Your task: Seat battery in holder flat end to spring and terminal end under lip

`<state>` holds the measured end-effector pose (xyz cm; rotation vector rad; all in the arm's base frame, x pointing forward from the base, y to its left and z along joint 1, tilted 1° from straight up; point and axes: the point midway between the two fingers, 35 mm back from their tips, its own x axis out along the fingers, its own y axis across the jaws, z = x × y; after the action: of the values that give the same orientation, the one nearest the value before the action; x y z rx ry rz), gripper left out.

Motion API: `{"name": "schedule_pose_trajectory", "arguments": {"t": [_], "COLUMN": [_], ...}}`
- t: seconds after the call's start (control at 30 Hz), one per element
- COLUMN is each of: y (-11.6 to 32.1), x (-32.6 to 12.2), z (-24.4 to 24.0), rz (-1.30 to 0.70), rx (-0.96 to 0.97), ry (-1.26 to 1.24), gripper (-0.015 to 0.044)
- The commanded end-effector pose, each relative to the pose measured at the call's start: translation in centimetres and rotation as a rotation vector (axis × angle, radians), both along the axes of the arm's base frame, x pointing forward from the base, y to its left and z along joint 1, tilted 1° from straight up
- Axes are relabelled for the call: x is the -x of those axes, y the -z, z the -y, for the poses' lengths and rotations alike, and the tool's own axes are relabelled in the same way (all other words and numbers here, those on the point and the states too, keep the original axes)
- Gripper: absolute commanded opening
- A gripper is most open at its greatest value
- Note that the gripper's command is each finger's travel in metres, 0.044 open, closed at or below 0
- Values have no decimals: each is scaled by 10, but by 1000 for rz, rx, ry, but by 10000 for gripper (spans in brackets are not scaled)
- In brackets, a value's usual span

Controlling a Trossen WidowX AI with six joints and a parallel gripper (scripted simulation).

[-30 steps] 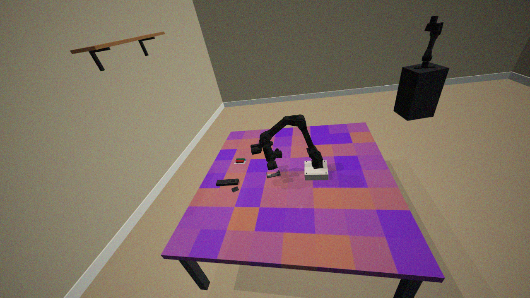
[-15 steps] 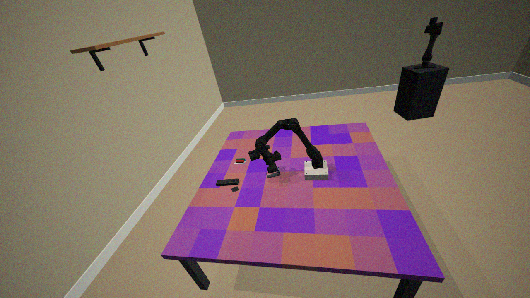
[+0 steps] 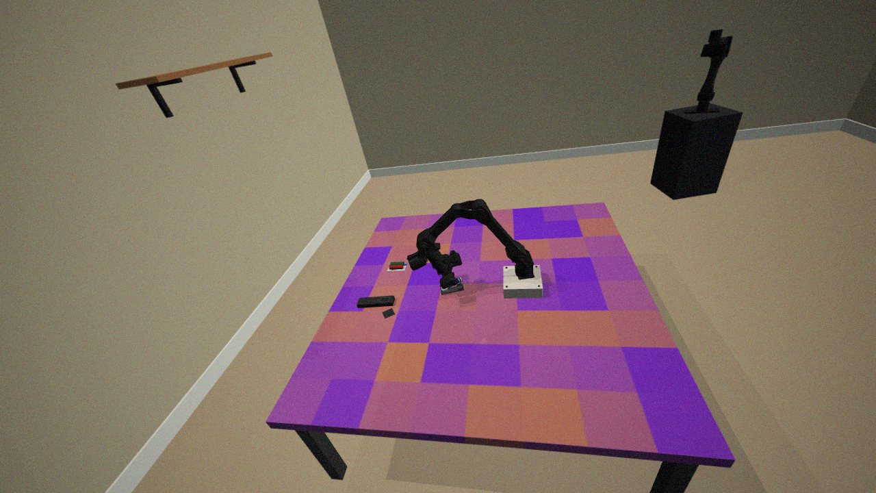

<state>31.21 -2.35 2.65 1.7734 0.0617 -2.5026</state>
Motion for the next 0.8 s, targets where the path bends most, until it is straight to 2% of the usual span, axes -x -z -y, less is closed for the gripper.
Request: {"name": "schedule_pose_trajectory", "arguments": {"t": [0.0, 0.77], "y": [2, 10], "x": [-1, -6], "z": [0, 0], "rz": [-23, -151], "rx": [6, 14], "ry": [5, 10], "gripper": [63, 63]}}
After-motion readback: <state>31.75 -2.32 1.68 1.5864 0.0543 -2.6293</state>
